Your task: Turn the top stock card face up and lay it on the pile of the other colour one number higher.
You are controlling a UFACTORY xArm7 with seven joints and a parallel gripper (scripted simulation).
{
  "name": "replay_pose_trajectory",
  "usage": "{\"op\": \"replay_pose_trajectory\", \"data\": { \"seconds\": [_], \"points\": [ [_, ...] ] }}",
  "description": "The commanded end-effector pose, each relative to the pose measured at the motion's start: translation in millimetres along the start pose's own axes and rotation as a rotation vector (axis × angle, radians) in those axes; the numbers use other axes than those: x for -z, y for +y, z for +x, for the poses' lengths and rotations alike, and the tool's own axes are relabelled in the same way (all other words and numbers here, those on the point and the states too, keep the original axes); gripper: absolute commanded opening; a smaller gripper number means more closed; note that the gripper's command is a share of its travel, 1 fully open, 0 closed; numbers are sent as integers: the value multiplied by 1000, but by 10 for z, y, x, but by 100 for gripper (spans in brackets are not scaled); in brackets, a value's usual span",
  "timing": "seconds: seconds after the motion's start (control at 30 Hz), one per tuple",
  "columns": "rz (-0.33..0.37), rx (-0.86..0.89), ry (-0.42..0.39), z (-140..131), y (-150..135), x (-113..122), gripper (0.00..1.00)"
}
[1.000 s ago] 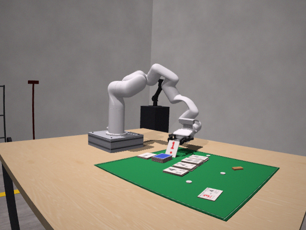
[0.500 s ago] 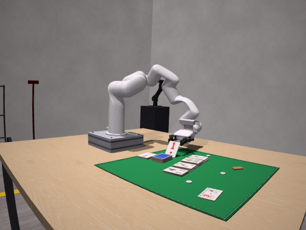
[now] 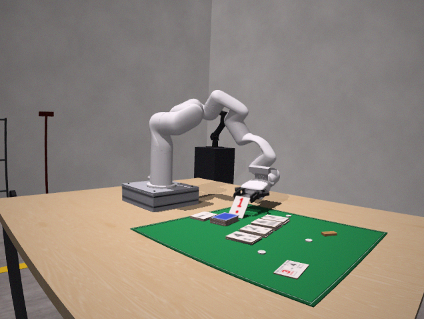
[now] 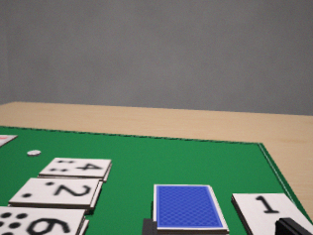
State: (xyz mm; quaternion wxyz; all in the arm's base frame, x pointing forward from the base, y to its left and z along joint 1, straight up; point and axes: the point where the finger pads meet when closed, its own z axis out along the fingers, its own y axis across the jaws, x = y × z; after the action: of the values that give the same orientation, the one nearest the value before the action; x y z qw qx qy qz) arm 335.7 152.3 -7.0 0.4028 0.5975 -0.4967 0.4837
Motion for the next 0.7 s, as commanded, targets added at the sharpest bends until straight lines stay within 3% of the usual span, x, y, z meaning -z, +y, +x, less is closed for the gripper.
{"op": "replay_pose_trajectory", "data": {
  "seconds": [0.0, 0.67],
  "points": [
    [0, -3, -2, 6, -9, 10, 74],
    [0, -3, -14, 5, -9, 12, 74]
  ]
}}
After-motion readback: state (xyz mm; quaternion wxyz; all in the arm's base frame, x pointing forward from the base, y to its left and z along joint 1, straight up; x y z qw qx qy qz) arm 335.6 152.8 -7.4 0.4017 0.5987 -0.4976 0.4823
